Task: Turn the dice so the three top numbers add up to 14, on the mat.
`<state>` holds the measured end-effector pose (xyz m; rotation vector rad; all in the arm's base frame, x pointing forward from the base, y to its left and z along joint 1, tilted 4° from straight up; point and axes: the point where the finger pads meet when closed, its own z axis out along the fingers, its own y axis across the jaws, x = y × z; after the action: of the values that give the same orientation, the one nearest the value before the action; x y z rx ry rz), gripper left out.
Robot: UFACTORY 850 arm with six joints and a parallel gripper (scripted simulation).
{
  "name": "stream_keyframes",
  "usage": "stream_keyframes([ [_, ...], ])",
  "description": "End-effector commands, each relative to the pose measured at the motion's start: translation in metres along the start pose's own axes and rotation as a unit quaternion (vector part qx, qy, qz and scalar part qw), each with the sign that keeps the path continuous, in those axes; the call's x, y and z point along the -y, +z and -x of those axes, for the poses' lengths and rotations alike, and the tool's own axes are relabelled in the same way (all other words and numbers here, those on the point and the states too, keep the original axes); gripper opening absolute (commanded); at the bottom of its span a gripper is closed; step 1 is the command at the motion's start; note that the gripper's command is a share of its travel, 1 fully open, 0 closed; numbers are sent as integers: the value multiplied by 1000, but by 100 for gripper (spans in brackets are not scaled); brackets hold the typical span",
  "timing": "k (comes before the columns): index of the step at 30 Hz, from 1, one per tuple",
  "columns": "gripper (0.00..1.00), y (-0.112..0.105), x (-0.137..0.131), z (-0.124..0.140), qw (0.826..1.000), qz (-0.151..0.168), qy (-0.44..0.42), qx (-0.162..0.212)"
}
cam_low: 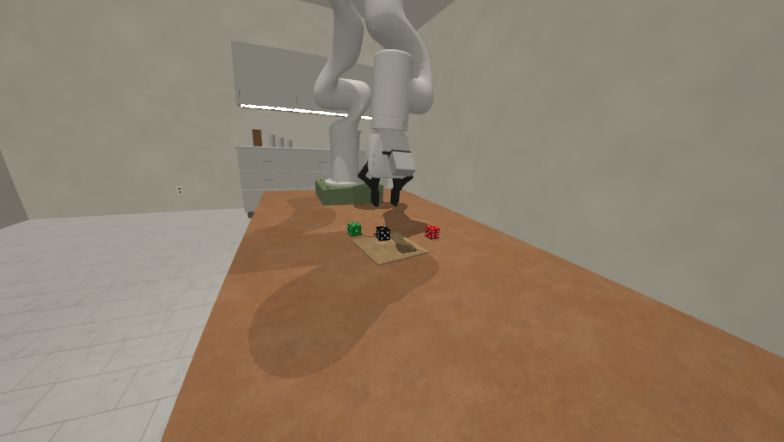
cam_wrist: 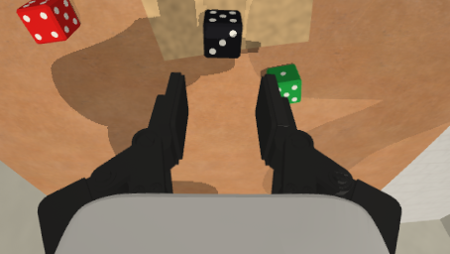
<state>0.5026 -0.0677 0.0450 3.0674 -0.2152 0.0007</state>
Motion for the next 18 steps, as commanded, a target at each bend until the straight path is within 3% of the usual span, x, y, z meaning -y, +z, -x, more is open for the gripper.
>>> stream_keyframes([
  [1,47,-2,0,-1,1000,0,0,0],
  [2,100,-2,0,-1,1000,0,0,0],
  [18,100,-2,0,-1,1000,0,0,0],
])
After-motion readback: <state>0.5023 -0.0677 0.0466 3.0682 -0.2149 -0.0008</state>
